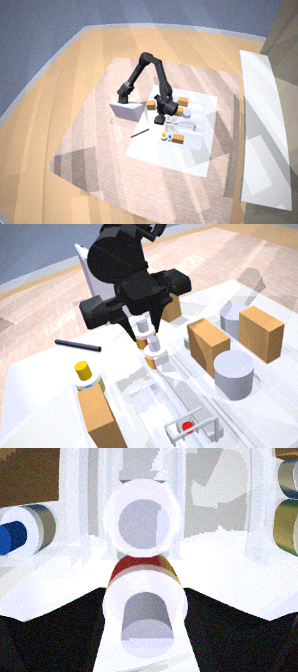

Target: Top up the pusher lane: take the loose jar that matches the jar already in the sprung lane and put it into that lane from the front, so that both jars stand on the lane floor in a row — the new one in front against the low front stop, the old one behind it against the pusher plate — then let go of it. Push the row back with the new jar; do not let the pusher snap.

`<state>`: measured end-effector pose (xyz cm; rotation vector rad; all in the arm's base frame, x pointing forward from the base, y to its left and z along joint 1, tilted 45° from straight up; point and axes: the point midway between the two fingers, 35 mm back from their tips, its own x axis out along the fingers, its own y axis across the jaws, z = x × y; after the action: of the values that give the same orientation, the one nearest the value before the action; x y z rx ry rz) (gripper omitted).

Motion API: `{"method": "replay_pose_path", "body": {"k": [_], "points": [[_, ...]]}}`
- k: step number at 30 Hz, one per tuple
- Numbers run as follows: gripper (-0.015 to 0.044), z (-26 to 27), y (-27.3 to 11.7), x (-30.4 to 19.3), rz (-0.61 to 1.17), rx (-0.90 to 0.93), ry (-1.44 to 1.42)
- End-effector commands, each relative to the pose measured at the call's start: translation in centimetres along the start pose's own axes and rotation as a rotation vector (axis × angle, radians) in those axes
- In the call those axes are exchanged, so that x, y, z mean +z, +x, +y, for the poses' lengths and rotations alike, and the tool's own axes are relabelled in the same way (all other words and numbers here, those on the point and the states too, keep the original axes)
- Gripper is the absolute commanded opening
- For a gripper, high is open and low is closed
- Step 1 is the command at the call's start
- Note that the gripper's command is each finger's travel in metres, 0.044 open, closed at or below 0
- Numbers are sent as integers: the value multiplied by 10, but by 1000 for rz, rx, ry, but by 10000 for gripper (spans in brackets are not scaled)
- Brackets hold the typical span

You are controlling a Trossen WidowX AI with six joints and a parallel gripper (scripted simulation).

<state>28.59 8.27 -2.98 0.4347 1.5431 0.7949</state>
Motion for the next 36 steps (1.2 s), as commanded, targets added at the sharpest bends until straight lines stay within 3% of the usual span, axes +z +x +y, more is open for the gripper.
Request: {"method": "replay_pose_path", "body": {"k": [1, 36], "points": [[0, 1, -2, 8, -18, 1, -10], [0, 2, -3, 22, -19, 1, -10]]}}
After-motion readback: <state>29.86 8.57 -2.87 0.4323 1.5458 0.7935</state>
